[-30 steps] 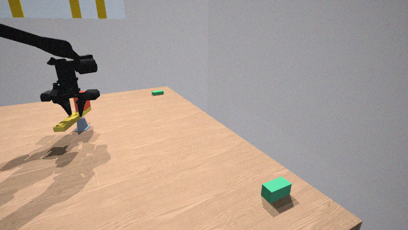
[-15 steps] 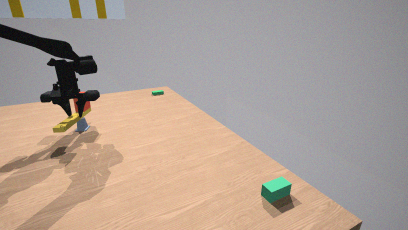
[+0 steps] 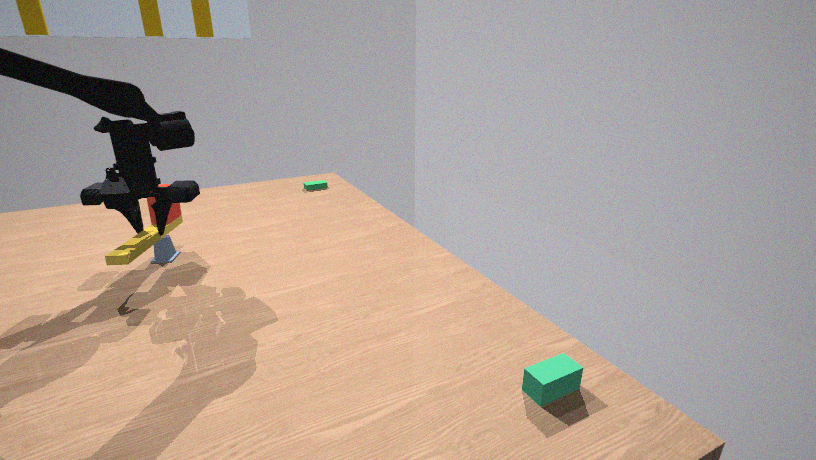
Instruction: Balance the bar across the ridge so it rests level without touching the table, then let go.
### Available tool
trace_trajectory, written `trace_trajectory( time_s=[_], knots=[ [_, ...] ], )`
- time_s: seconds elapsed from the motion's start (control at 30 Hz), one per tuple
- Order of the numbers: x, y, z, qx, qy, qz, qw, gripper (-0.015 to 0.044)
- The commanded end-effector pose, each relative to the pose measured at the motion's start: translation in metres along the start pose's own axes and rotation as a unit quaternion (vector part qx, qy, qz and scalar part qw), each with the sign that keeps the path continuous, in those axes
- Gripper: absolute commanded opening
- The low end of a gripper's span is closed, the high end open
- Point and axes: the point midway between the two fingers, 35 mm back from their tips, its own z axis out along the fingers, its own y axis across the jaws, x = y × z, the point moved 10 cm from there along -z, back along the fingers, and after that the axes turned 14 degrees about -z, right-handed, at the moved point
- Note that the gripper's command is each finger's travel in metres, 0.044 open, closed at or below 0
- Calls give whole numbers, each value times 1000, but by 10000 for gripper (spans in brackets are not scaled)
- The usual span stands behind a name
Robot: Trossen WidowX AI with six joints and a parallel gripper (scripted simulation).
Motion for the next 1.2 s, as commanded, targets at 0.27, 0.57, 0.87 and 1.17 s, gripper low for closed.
trace_trajectory(
  time_s=[0.27, 0.57, 0.87, 1.17],
  knots=[
    [0, 0, 1, -1, 1, 2, 1000, 0],
    [0, 0, 2, -1, 1, 2, 1000, 0],
    [0, 0, 3, -1, 1, 2, 1000, 0],
    [1, 0, 3, -1, 1, 2, 1000, 0]
  ],
)
